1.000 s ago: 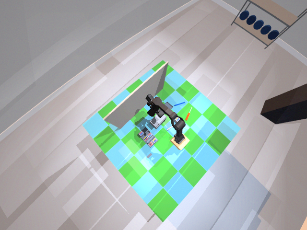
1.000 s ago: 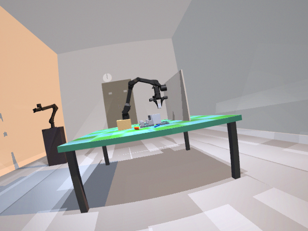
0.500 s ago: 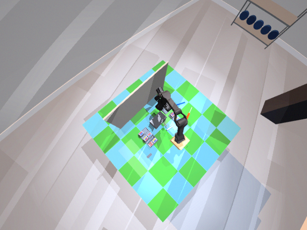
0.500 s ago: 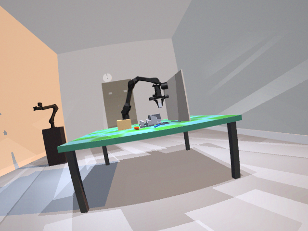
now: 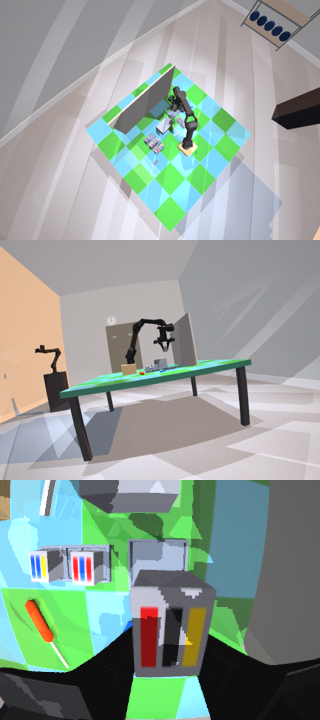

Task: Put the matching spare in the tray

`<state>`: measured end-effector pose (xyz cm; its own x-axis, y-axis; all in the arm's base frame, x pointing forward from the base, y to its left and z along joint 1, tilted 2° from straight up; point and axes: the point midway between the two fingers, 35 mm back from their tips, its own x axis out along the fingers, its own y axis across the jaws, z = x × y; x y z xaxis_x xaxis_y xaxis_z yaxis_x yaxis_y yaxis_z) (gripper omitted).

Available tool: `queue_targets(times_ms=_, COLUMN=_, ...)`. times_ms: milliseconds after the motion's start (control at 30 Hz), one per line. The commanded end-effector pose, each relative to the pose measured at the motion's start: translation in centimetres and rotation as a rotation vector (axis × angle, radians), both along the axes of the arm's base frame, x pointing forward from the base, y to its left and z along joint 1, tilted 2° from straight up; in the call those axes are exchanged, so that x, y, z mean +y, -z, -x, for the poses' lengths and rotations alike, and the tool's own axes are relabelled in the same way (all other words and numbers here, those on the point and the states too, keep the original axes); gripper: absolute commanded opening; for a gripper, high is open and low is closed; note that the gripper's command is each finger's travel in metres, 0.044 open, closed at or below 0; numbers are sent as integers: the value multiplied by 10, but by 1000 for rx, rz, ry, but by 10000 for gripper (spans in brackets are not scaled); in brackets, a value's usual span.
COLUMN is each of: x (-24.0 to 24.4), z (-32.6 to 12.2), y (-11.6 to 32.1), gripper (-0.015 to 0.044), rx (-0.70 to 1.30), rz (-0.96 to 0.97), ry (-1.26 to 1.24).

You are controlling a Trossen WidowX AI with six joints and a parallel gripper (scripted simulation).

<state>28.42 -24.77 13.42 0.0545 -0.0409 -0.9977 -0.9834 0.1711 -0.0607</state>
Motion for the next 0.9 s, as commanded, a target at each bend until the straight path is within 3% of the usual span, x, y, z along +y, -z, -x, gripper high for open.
queue_targets(times_ms=0, x=-12, z=1, y=-2, gripper=0, rx=-9, rz=-1, ry=-9)
queue_targets(times_ms=867, x=-20, z=-3, y=21, gripper=0, rx=-10, rz=0, ry=-9)
